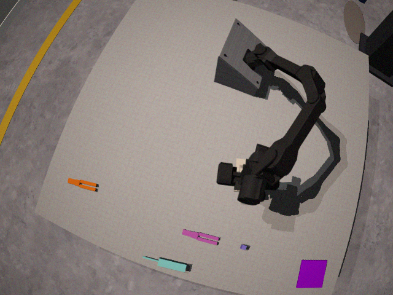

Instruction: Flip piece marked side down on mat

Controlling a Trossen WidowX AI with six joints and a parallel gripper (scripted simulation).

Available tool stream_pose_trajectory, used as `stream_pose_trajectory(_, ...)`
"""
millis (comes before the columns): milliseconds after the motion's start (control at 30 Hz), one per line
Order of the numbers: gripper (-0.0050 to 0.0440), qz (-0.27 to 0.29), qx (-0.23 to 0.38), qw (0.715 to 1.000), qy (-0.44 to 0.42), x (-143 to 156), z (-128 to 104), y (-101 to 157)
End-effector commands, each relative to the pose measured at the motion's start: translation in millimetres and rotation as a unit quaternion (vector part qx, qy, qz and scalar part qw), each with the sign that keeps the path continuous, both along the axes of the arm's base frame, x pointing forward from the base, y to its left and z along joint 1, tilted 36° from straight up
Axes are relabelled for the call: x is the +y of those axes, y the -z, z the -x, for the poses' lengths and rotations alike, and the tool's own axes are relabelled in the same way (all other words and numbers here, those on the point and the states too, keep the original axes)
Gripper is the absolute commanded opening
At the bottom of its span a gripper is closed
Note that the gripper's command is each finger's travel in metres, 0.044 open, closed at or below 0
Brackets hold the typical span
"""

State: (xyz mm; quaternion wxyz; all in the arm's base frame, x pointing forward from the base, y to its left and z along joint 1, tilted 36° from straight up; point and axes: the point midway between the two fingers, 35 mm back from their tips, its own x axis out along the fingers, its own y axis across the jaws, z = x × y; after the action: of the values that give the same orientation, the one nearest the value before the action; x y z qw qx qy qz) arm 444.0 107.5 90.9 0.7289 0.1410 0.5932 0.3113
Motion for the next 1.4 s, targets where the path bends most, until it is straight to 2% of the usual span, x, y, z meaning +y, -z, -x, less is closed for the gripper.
stream_pose_trajectory(0, 0.0, -0.008, -0.021, 1.0, 0.013, 1, -4, -4)
stream_pose_trajectory(267, 0.0, -0.024, -0.062, 0.997, 0.042, 4, -14, -7)
stream_pose_trajectory(367, 0.0, -0.017, -0.044, 0.998, 0.035, 3, -11, 0)
stream_pose_trajectory(833, 0.0, -0.045, -0.117, 0.988, 0.085, 9, -29, -5)
stream_pose_trajectory(933, 0.0, -0.039, -0.099, 0.991, 0.077, 8, -26, 2)
stream_pose_trajectory(1367, 0.0, -0.064, -0.167, 0.976, 0.122, 13, -42, -4)
